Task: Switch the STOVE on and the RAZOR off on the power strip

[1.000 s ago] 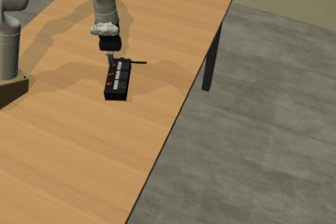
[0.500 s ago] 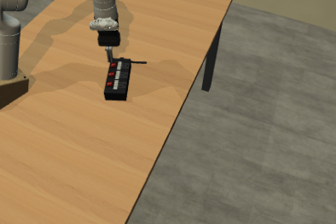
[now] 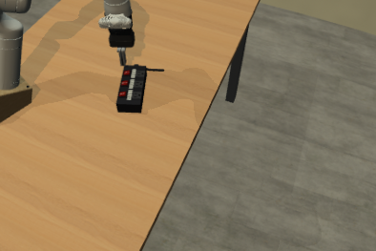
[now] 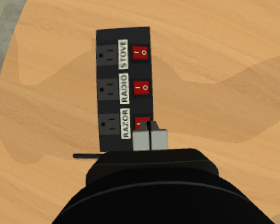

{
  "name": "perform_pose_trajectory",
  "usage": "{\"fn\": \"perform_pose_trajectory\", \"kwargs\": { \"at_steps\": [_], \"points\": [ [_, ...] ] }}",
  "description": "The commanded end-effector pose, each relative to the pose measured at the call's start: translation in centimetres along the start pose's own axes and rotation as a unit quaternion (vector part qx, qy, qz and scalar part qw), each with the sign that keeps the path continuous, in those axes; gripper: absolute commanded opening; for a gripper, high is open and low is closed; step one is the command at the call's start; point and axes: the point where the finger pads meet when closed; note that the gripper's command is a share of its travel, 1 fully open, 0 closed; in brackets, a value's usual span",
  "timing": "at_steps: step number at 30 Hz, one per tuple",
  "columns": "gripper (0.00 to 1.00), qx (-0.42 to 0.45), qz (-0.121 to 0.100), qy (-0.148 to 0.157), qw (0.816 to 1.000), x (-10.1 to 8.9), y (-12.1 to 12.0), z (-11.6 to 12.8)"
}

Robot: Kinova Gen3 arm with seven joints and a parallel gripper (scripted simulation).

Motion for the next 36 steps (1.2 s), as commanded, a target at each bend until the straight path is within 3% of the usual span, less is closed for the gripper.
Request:
{"fn": "perform_pose_trajectory", "kwargs": {
  "at_steps": [1,19,21,26,36],
  "points": [
    [0.0,0.005,-0.003,0.001,1.0,-0.2,-0.2,-0.4],
    [0.0,0.005,-0.003,0.001,1.0,-0.2,-0.2,-0.4],
    [0.0,0.005,-0.002,0.002,1.0,-0.4,-0.7,-1.8],
    [0.0,0.005,-0.003,0.002,1.0,-1.5,-2.2,-8.8],
    [0.0,0.005,-0.003,0.002,1.0,-1.6,-2.3,-9.4]
  ]
}}
Point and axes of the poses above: the point where the finger pads meet when closed, its own x axis out along the fingers, its own y axis across the jaws, z = x × y, and after that the axes turned 7 degrees about x, right-handed
